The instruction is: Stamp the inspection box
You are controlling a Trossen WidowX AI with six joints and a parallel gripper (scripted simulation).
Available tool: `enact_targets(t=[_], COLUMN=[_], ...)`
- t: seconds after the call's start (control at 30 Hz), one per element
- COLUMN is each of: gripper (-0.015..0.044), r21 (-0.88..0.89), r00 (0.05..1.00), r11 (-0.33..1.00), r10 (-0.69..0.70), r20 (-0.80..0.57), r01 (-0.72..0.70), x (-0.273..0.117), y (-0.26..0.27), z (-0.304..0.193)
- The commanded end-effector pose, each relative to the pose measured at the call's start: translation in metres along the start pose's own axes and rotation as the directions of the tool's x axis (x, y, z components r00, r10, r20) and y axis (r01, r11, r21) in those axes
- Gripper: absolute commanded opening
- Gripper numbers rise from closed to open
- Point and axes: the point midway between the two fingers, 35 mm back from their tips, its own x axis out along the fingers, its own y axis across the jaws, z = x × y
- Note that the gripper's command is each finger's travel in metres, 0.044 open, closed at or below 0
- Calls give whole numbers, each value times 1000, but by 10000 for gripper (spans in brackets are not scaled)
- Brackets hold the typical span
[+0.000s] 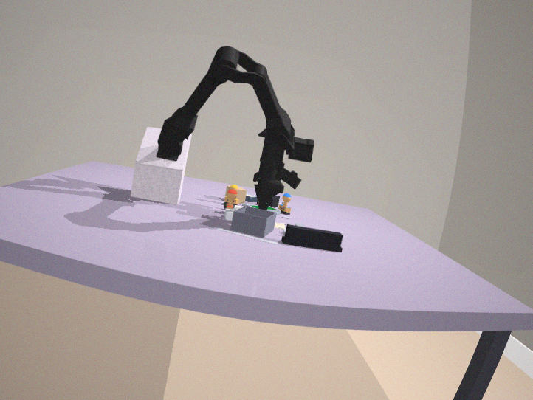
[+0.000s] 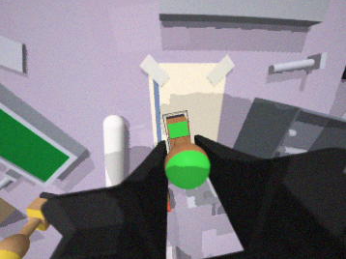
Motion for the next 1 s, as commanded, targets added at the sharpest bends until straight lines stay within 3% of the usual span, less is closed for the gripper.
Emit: enact_targets(t=[0.0, 0.97], gripper=[0, 0], r21=[1, 1], r00=[1000, 1000], r11=[1000, 1000], r10=[-2, -1], r20=[0, 0], r01=[2, 1], x=[0, -9], y=[-1, -1], z=[0, 0])
